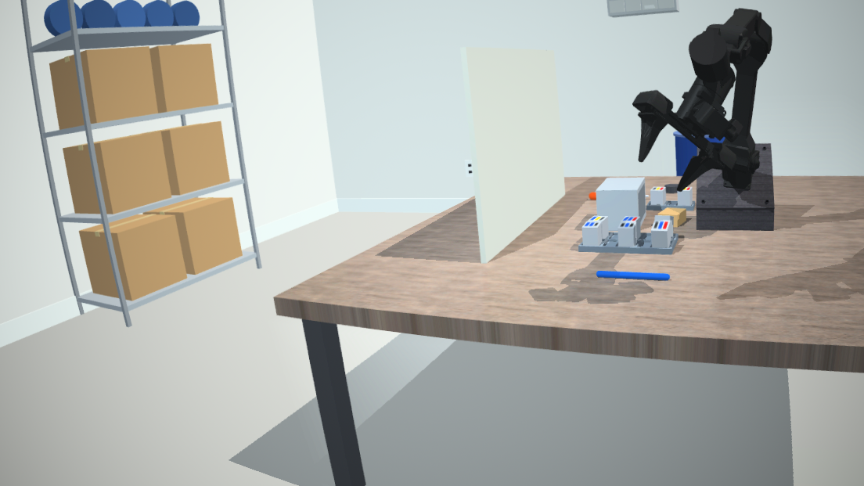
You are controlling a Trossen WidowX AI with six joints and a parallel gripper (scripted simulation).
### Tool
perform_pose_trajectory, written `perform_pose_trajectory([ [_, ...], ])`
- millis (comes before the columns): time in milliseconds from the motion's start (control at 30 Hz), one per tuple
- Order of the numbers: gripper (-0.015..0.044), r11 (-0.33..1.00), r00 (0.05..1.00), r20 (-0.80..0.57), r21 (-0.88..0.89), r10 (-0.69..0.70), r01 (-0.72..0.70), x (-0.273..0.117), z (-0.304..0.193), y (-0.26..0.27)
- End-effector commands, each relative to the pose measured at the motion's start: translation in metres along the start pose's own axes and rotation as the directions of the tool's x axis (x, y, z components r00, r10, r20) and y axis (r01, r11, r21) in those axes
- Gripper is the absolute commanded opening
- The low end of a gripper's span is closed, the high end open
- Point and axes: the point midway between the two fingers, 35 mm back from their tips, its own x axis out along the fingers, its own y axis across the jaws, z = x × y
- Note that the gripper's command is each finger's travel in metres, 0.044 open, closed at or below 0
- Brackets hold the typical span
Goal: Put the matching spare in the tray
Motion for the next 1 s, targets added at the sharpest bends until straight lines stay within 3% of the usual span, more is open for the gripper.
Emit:
perform_pose_trajectory([
  [0, 0.0426, 1.0, 1.0, 0.0, 0.0, 0.0, 0.0, 0.0, 0.0, 0.0],
  [200, 0.044, 1.0, 1.0, -0.008, 0.0, 0.003, -0.003, 0.002, -0.002, 0.0],
  [267, 0.044, 1.0, 0.997, -0.076, 0.008, 0.024, -0.024, 0.018, -0.018, 0.0],
  [433, 0.044, 0.991, 0.942, -0.313, 0.096, 0.12, -0.094, 0.065, -0.09, -0.003],
  [633, 0.044, 0.953, 0.834, -0.496, 0.283, 0.241, -0.107, 0.089, -0.179, -0.012],
  [967, 0.044, 0.757, 0.648, -0.589, 0.652, 0.482, 0.029, 0.077, -0.33, -0.02],
])
